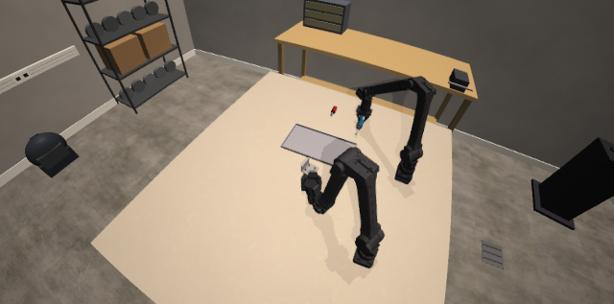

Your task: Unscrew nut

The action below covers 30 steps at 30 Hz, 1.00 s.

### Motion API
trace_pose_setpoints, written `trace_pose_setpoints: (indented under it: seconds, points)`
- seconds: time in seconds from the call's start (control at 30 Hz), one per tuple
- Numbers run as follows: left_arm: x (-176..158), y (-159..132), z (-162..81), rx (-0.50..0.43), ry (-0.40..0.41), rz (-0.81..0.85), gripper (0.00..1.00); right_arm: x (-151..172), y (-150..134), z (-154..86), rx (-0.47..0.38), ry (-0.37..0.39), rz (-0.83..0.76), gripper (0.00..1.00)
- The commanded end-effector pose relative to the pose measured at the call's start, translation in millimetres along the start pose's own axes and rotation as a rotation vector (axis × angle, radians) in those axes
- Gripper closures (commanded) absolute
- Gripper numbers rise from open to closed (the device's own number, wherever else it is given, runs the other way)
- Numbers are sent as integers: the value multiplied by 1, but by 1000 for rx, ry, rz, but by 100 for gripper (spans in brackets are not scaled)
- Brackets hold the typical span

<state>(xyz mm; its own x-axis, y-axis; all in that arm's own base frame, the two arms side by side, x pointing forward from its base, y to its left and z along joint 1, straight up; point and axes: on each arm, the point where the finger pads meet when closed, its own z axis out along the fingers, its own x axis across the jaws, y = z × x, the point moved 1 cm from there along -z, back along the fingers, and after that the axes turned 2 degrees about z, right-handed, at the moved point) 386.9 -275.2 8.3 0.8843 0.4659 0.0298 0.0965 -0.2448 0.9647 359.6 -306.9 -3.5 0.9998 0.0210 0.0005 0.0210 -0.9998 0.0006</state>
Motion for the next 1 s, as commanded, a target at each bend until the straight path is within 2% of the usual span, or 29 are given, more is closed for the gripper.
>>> trace_pose_setpoints:
  seconds: [0.0,0.07,0.17,0.97]
  points:
    - [-3,15,2,-37,-4,26,41,10,7,-9,-20,24,0,58]
    - [-3,15,2,-37,-4,26,41,11,1,-16,-19,26,-2,58]
    - [-3,15,2,-37,-4,26,41,22,10,-33,-40,51,-3,58]
    - [-3,15,2,-37,-4,26,41,21,10,-67,-42,53,-2,58]
